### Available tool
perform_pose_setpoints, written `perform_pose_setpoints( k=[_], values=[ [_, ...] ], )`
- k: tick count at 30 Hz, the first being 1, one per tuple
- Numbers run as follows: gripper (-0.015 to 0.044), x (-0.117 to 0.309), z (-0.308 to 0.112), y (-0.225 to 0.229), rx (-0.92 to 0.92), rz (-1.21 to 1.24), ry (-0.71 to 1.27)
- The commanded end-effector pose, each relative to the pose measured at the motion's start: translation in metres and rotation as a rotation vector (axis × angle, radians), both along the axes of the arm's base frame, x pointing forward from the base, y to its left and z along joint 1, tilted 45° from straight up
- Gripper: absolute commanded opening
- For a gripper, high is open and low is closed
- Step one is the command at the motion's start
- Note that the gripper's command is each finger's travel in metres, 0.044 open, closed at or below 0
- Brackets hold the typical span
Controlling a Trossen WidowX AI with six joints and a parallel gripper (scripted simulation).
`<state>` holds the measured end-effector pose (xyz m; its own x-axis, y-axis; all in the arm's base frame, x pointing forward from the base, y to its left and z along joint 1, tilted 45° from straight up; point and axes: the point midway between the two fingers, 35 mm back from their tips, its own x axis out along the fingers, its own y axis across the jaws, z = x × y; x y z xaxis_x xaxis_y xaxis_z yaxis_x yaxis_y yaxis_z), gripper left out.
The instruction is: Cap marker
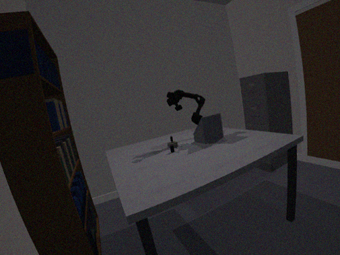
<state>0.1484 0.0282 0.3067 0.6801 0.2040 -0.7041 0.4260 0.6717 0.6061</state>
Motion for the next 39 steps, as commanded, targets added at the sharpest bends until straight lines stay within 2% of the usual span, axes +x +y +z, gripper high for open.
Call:
perform_pose_setpoints(
  k=[1, 6, 15, 23, 33, 39],
  values=[
    [0.0374, 0.002, -0.001, 0.000, -0.003, -0.002, 0.006],
    [0.0248, 0.050, -0.026, -0.009, -0.087, -0.035, 0.167],
    [0.0248, 0.133, -0.101, -0.015, -0.348, -0.075, 0.453],
    [0.0248, 0.184, -0.185, -0.010, -0.652, -0.070, 0.643],
    [0.0248, 0.213, -0.299, 0.008, -1.051, -0.007, 0.776],
    [0.0248, 0.214, -0.307, 0.010, -1.072, -0.002, 0.780]
  ],
)
